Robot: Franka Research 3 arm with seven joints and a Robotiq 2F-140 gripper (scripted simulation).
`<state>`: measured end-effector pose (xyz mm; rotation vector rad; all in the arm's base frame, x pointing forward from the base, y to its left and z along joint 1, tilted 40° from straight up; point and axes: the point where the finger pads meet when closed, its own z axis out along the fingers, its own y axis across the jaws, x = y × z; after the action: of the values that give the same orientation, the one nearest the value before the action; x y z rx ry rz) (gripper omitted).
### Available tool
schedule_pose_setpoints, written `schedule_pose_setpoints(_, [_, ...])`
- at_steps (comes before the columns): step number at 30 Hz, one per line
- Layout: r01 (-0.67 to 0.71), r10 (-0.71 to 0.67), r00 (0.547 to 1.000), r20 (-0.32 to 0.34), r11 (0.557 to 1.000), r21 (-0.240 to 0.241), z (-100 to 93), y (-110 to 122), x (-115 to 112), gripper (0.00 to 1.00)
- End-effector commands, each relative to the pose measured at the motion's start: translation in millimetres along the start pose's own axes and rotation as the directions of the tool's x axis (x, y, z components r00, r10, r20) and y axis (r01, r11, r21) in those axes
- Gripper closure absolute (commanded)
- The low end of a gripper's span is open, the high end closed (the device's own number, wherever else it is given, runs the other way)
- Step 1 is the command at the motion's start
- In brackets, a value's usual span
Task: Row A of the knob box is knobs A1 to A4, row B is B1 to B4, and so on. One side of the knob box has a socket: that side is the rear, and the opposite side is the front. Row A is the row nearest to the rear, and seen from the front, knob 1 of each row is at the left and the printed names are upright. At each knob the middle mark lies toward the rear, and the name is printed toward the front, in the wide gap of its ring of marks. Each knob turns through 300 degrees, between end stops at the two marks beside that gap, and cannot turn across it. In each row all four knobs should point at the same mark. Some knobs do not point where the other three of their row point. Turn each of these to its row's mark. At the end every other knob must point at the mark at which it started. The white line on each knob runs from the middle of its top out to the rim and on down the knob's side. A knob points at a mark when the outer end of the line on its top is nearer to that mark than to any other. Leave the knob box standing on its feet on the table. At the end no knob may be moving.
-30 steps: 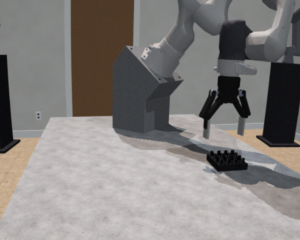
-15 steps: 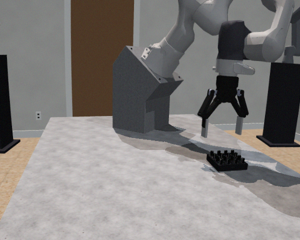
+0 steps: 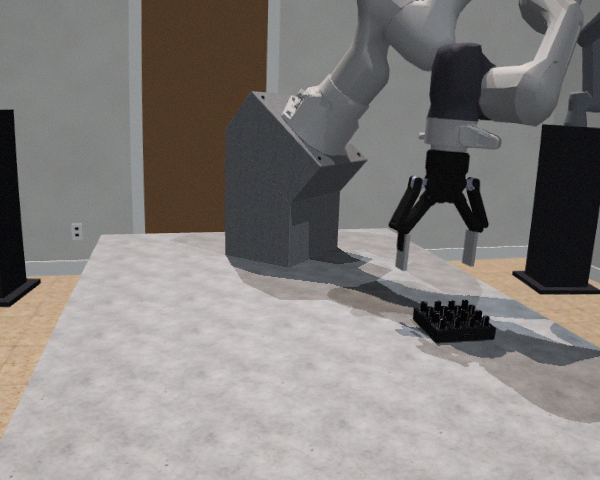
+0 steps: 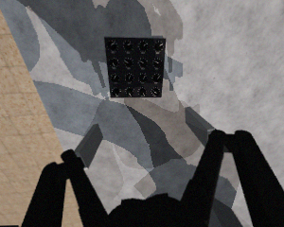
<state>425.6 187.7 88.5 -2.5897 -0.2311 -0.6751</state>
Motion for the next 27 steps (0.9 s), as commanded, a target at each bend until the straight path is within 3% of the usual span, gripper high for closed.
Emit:
schedule_pose_setpoints(1, [0.002,-0.002,1.0,-0.011,1.0,0.023,1.5,-7.0,-6.9,0.0])
schedule_pose_setpoints(27, [0.002,-0.002,1.0,-0.011,1.0,0.023,1.8,-8.3,-13.4,0.0])
